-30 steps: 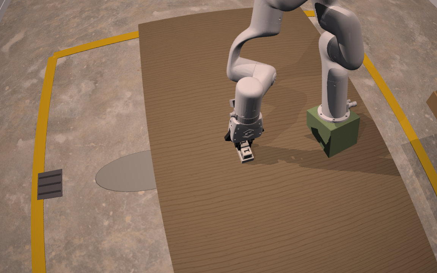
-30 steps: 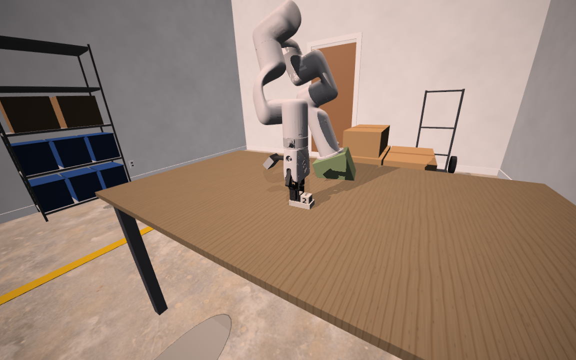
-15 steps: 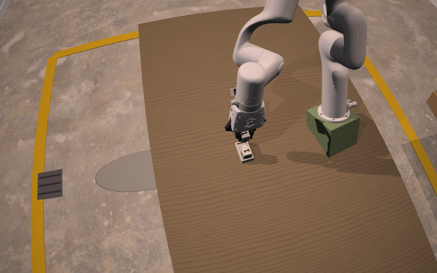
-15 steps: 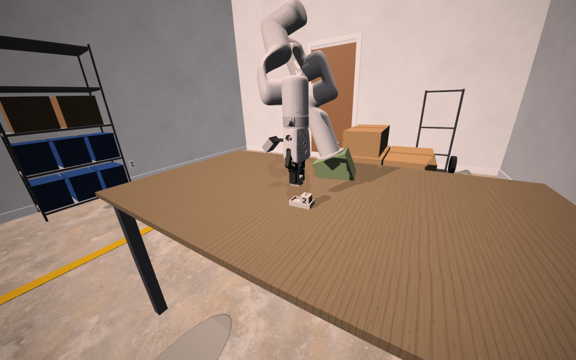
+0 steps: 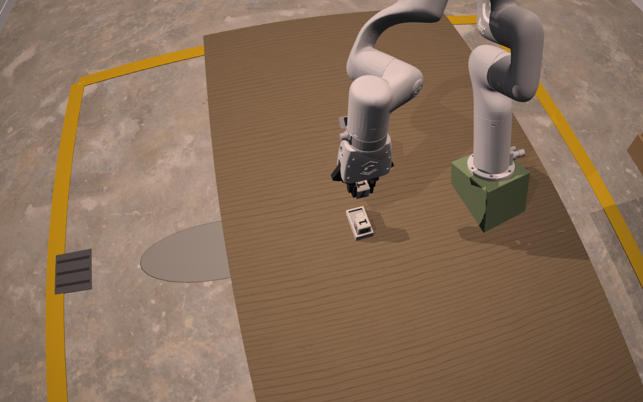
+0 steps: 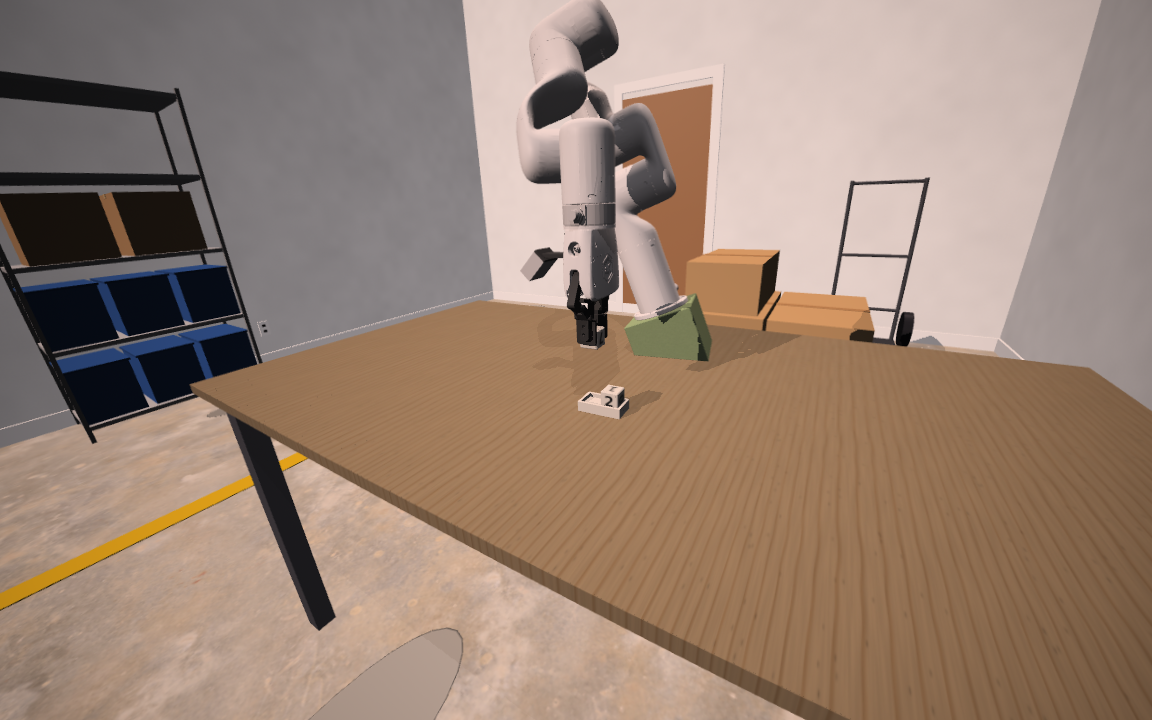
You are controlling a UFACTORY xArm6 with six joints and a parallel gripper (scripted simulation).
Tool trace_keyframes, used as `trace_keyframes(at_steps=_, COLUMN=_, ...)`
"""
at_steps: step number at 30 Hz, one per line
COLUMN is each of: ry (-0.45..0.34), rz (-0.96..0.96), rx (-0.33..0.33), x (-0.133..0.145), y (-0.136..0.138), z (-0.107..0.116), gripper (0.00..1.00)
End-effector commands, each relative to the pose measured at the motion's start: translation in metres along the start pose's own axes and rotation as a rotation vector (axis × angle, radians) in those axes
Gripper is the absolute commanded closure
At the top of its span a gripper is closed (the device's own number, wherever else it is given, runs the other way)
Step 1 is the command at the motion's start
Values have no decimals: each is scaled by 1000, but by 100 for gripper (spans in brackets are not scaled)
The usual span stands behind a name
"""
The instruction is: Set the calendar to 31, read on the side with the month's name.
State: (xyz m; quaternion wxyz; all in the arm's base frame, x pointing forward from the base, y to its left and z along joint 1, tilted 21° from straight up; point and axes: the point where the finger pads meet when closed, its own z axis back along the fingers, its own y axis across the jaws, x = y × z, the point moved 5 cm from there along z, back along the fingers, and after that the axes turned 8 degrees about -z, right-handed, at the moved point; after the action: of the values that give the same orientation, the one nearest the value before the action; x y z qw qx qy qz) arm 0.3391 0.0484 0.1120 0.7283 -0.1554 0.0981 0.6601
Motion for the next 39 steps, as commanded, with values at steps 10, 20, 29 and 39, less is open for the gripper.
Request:
trace_keyframes(at_steps=10, ry=-1, rz=-267, rx=-4, x=-89, y=-13, z=-7, gripper=73)
trace_keyframes(at_steps=20, ry=-1, rz=-267, rx=-4, x=-89, y=-13, z=-7, gripper=73)
trace_keyframes(at_steps=29, ry=-1, rz=-267, rx=-3, x=-89, y=-13, z=-20, gripper=73)
trace_keyframes(at_steps=39, ry=-1, rz=-267, rx=-3, x=-89, y=-14, z=-58, gripper=73)
